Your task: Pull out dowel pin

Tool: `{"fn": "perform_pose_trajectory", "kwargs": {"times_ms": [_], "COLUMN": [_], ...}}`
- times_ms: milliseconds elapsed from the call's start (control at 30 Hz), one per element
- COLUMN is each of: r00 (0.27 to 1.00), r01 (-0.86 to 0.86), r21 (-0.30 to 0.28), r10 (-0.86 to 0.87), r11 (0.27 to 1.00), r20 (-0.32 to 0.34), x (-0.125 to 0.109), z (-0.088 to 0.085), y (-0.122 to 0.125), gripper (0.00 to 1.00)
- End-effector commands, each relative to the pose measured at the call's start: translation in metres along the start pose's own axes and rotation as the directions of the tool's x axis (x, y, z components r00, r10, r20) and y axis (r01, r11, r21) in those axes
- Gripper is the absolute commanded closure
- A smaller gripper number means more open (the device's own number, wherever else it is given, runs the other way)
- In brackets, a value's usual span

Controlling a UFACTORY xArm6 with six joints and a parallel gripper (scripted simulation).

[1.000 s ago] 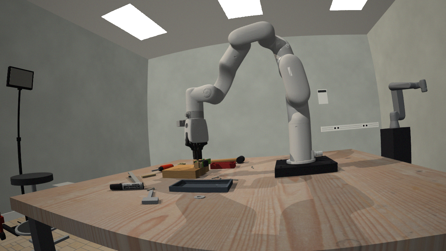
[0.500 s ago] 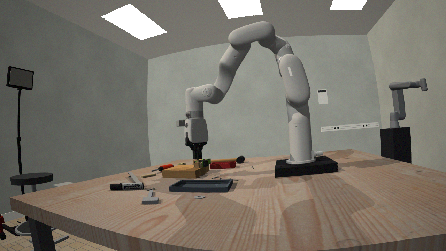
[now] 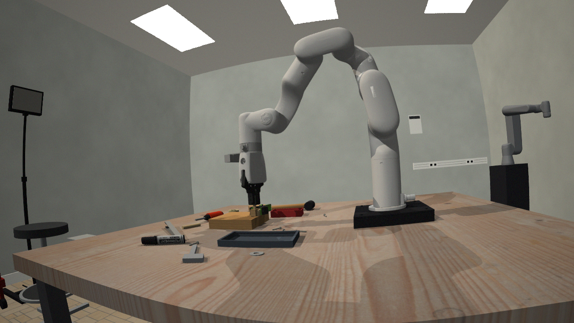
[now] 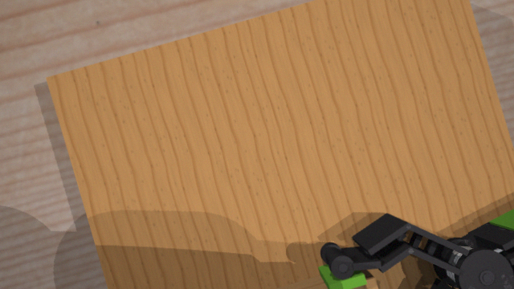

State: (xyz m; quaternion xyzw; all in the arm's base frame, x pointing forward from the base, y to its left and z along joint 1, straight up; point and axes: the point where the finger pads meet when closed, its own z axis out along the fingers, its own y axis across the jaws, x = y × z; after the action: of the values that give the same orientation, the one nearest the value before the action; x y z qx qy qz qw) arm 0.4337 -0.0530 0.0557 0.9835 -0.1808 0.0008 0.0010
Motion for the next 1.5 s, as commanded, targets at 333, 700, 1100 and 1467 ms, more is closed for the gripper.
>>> {"fn": "perform_pose_trajectory", "kwargs": {"times_ms": [333, 700, 1100, 1467], "r00": [0.967, 0.891, 0.788, 0.673], "r01": [0.254, 0.454, 0.615, 0.740], "r21": [0.005, 0.004, 0.003, 0.002], "r10": [-0.254, -0.454, -0.615, -0.740], "r11": [0.967, 0.891, 0.788, 0.673], "r20": [-0.004, -0.005, -0.006, -0.006], "x": [0.0015, 0.0015, 0.0015, 0.0015], "z": [-0.0017, -0.0019, -0.0021, -0.0023], "y": [-0.0003, -0.0003, -0.0003, -0.0003], "gripper": [1.00, 1.00, 1.00, 1.00]}}
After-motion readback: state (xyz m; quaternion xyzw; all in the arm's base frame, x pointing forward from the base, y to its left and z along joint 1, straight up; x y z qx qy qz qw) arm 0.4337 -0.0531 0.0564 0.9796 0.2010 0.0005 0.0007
